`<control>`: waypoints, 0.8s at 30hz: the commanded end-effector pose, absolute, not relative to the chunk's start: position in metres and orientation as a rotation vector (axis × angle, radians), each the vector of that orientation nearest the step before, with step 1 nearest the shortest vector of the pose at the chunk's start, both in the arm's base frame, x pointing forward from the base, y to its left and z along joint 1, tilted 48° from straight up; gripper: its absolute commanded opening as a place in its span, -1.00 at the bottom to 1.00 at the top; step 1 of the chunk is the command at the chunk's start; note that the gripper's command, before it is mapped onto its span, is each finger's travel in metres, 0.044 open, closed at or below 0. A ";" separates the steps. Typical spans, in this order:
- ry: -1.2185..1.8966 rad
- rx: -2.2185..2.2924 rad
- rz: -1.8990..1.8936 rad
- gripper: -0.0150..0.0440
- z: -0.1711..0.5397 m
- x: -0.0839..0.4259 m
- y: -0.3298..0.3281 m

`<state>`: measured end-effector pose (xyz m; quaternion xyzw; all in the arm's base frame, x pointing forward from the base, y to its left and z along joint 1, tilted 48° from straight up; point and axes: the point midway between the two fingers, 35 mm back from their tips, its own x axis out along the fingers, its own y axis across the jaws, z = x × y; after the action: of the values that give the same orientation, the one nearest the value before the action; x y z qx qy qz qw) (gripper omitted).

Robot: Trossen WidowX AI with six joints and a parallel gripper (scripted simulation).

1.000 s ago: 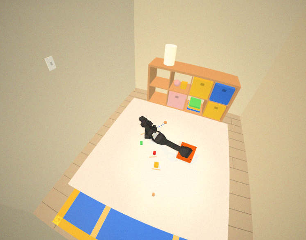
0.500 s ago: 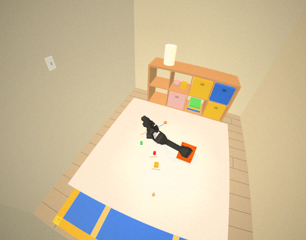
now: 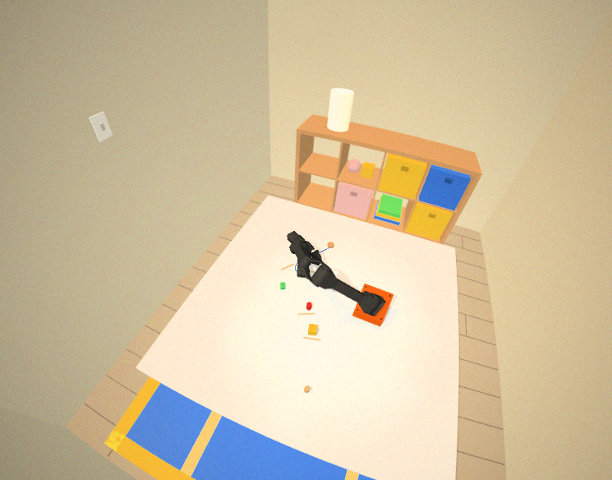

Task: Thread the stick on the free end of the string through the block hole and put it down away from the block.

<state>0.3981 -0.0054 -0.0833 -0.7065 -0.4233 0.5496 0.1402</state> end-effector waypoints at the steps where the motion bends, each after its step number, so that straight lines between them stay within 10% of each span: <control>1: -1.225 -2.043 1.591 -0.49 -0.085 0.391 -0.007; 24: -1.223 -2.045 1.586 -0.49 -0.093 0.365 -0.013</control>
<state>0.3695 -0.0125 -0.0923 -0.7072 -0.4229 0.5486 0.1417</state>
